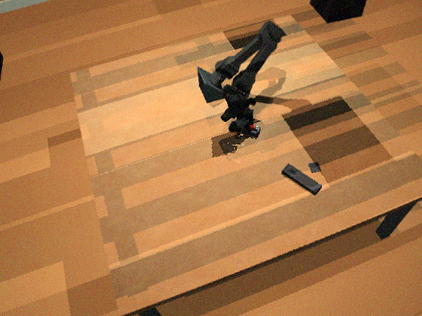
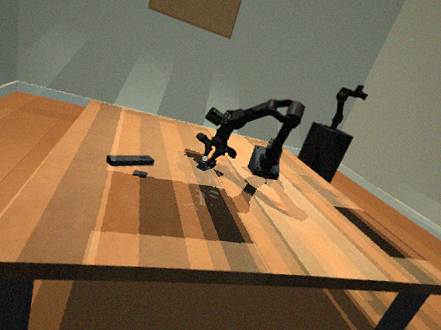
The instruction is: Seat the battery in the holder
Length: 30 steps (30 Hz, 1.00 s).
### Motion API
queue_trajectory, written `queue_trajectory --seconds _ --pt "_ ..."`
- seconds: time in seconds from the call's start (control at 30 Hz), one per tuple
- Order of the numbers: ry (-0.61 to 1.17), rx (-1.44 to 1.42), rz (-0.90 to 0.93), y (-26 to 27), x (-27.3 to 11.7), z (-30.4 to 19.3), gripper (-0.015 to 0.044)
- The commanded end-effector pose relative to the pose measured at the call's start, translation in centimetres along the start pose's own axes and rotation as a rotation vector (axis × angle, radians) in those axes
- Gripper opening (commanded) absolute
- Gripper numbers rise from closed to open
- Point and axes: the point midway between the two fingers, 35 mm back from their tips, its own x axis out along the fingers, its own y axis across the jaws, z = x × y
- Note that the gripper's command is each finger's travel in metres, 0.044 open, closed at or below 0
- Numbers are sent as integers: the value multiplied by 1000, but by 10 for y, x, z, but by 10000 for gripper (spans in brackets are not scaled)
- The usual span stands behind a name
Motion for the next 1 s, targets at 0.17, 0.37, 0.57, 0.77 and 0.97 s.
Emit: queue_trajectory --seconds 0.17,0.37,0.57,0.77,0.97 --pt "2 10 8 -1 -3 11 78" --pt "2 10 17 -2 -6 15 78" --pt "1 10 25 -2 -8 18 78" --pt "-7 10 26 -1 -7 19 78" --pt "-58 6 29 1 -4 18 78"
